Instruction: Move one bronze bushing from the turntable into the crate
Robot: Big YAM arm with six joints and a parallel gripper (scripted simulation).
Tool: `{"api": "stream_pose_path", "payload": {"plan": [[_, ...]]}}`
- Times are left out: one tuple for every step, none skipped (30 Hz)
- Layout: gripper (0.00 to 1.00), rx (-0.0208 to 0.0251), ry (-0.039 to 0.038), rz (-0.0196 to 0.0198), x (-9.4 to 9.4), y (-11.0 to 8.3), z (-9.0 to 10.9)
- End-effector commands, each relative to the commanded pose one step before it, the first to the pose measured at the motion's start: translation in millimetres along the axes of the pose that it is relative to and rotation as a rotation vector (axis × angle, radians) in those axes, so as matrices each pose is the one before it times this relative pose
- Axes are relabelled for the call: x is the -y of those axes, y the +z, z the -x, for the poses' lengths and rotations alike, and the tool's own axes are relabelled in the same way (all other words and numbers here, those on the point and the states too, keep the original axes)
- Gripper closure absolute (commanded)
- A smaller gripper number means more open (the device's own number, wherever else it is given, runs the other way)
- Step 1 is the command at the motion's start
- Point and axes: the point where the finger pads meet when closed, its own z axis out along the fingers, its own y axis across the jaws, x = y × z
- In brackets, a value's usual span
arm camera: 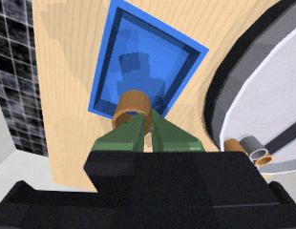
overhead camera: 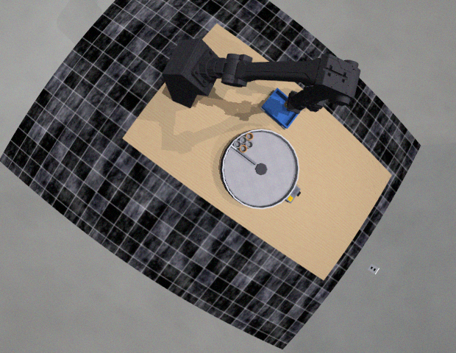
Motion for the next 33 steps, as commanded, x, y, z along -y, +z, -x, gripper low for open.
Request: {"api": "stream_pose_path", "payload": {"plan": [[1.00, -0.03418, 0.00512, -0.00954, 5.36, 9.89, -12.09], [1.00, 0.00000, 0.00000, 0.00000, 0.00, 0.00, 0.00], [1.00, 0.00000, 0.00000, 0.00000, 0.00, 0.00, 0.00], [1.00, 0.00000, 0.00000, 0.00000, 0.00, 0.00, 0.00], [1.00, 0.00000, 0.00000, 0.00000, 0.00, 0.00, 0.00], [1.00, 0.00000, 0.00000, 0.00000, 0.00, 0.00, 0.00], [1.00, 0.00000, 0.00000, 0.00000, 0.00, 0.00, 0.00], [1.00, 0.00000, 0.00000, 0.00000, 0.00, 0.00, 0.00], [1.00, 0.00000, 0.00000, 0.00000, 0.00, 0.00, 0.00], [1.00, 0.00000, 0.00000, 0.00000, 0.00, 0.00, 0.00], [1.00, 0.00000, 0.00000, 0.00000, 0.00, 0.00, 0.00], [1.00, 0.00000, 0.00000, 0.00000, 0.00, 0.00, 0.00], [1.00, 0.00000, 0.00000, 0.00000, 0.00, 0.00, 0.00], [1.00, 0.00000, 0.00000, 0.00000, 0.00, 0.00, 0.00], [1.00, 0.00000, 0.00000, 0.00000, 0.00, 0.00, 0.00], [1.00, 0.00000, 0.00000, 0.00000, 0.00, 0.00, 0.00], [1.00, 0.00000, 0.00000, 0.00000, 0.00, 0.00, 0.00], [1.00, 0.00000, 0.00000, 0.00000, 0.00, 0.00, 0.00], [1.00, 0.00000, 0.00000, 0.00000, 0.00, 0.00, 0.00], [1.00, 0.00000, 0.00000, 0.00000, 0.00, 0.00, 0.00], [1.00, -0.00001, -0.00001, 0.00000, 0.00, 0.01, -0.10], [1.00, -0.00006, -0.00006, 0.00001, 0.02, 0.06, -0.54], [1.00, -0.00013, -0.00012, 0.00002, 0.03, 0.13, -1.12], [1.00, 0.00000, 0.00000, 0.00000, 0.00, 0.00, 0.00], [1.00, 0.00000, 0.00000, 0.00000, 0.00, 0.00, 0.00], [1.00, 0.00209, 0.00035, 0.00014, 0.01, 0.05, -0.12], [1.00, 0.00324, 0.00061, 0.00018, 0.00, 0.00, 0.45], [1.00, 0.00293, 0.00055, 0.00014, 0.00, -0.01, 0.41], [1.00, 0.00210, 0.00039, 0.00009, 0.00, 0.00, 0.29], [1.00, 0.00079, 0.00014, 0.00003, 0.00, 0.00, 0.08], [1.00, 0.00000, -0.00001, -0.00001, 0.00, 0.00, -0.02], [1.00, 0.00000, 0.00000, 0.00000, 0.00, 0.00, 0.00], [1.00, 0.00000, 0.00000, 0.00000, 0.00, 0.00, 0.00]]}}
